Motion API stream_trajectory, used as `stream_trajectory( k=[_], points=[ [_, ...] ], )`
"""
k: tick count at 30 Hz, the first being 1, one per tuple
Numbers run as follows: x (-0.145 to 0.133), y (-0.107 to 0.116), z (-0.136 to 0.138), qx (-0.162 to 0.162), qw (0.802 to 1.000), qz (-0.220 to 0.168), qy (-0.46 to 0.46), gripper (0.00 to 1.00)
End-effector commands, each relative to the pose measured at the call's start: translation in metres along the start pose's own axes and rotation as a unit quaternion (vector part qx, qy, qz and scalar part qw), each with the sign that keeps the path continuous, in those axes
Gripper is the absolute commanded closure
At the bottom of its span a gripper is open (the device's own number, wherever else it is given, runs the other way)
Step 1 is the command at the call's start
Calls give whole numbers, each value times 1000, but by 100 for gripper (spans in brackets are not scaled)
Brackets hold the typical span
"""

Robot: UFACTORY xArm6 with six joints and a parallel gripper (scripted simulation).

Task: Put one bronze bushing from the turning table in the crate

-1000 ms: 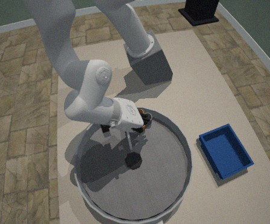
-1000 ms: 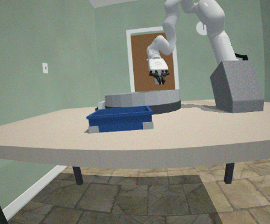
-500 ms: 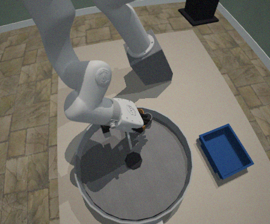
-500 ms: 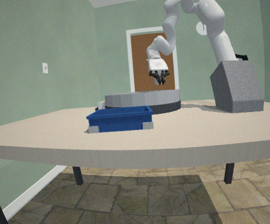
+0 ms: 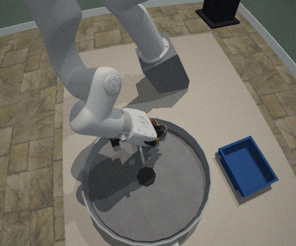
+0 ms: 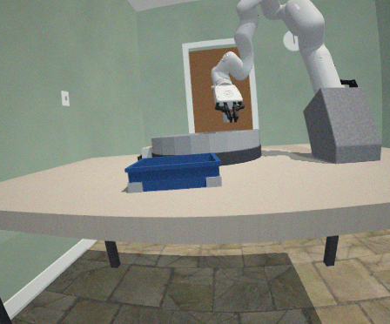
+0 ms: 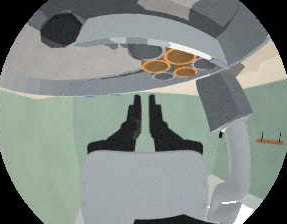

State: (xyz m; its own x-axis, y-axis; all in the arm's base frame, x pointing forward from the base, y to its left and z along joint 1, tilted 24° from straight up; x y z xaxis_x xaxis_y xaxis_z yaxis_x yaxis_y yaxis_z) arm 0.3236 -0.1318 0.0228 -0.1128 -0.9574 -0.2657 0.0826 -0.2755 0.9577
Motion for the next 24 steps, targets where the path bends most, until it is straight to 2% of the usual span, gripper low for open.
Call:
stream_trajectory(
  k=[1,7,13,24],
  points=[
    [0,1,-1,1,1000,1,1,89],
    [1,0,-1,1,1000,1,1,89],
    [15,-18,-3,1,1000,1,1,89],
    [16,-19,-4,1,1000,1,1,89]
  ],
)
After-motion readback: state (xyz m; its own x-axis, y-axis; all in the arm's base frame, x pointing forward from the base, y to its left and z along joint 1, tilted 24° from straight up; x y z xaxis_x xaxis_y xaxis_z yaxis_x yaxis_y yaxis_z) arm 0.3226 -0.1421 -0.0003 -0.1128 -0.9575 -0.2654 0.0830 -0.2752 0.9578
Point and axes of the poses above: the point where the finger pads meet when closed, its own y axis back along the fingers, its own z axis across the jaws, x = y × z, the point moved 2 cm from there along y, back along the fingers, and after that the axes turned 8 degrees about -y, right-handed, at the moved point
